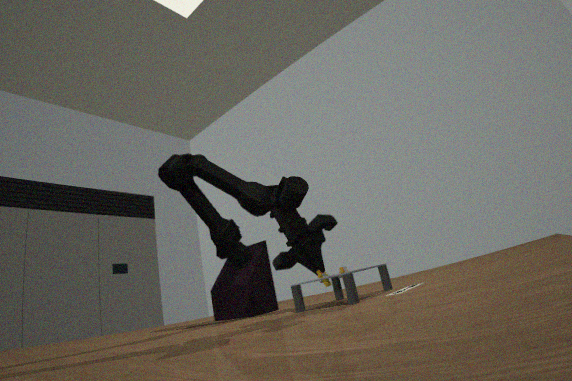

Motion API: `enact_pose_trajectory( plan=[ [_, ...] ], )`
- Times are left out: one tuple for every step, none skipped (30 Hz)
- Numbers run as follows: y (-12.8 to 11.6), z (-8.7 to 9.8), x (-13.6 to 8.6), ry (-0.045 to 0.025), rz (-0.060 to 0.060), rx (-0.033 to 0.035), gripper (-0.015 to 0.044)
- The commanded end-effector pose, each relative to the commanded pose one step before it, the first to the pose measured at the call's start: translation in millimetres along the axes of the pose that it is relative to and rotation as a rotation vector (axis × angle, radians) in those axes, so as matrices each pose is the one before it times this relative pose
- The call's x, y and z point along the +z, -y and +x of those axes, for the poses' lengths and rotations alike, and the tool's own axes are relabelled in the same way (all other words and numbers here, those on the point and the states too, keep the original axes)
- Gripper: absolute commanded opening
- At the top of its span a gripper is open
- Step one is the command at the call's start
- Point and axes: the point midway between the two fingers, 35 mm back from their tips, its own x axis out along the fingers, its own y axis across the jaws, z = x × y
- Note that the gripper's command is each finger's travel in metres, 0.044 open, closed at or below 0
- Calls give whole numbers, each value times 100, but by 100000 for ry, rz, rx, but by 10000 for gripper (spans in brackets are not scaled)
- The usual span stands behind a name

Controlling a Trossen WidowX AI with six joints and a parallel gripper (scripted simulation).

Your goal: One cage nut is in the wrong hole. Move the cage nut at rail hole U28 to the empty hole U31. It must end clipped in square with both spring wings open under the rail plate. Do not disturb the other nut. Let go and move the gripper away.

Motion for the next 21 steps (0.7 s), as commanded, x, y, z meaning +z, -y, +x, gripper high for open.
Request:
enact_pose_trajectory(
  plan=[
    [19, -1, -49, -298, 481, 468, 23],
    [4, 0, 0, 1, 1, 95, 23],
    [6, 0, 0, 1, 1, 120, 23],
    [7, 0, 0, 1, 1, 145, 23],
    [9, 0, 0, 2, 1, 173, 23],
    [11, -1, 0, 2, 1, 192, 23],
    [11, -1, 0, 1, 1, 196, 23],
    [11, -1, 0, 1, 1, 196, 23],
    [11, -1, 0, 0, 1, 196, 23],
    [11, -1, 0, -1, 0, 195, 23],
    [11, -1, 0, -1, 0, 195, 23],
    [16, -3, -4, -2, 0, 166, 23],
    [16, -3, -4, -2, 0, 166, 23],
    [16, -3, -4, -2, 0, 165, 23],
    [16, -3, -4, -3, 0, 165, 23],
    [16, -3, -4, -3, 0, 165, 23],
    [2, 0, 0, 0, 0, 33, 23],
    [3, 0, 0, -1, 1, 60, 23],
    [4, 0, 0, -1, 1, 90, 23],
    [6, 0, -1, -1, 1, 121, 23],
    [7, 0, -1, -2, 1, 139, 23]
  ],
)
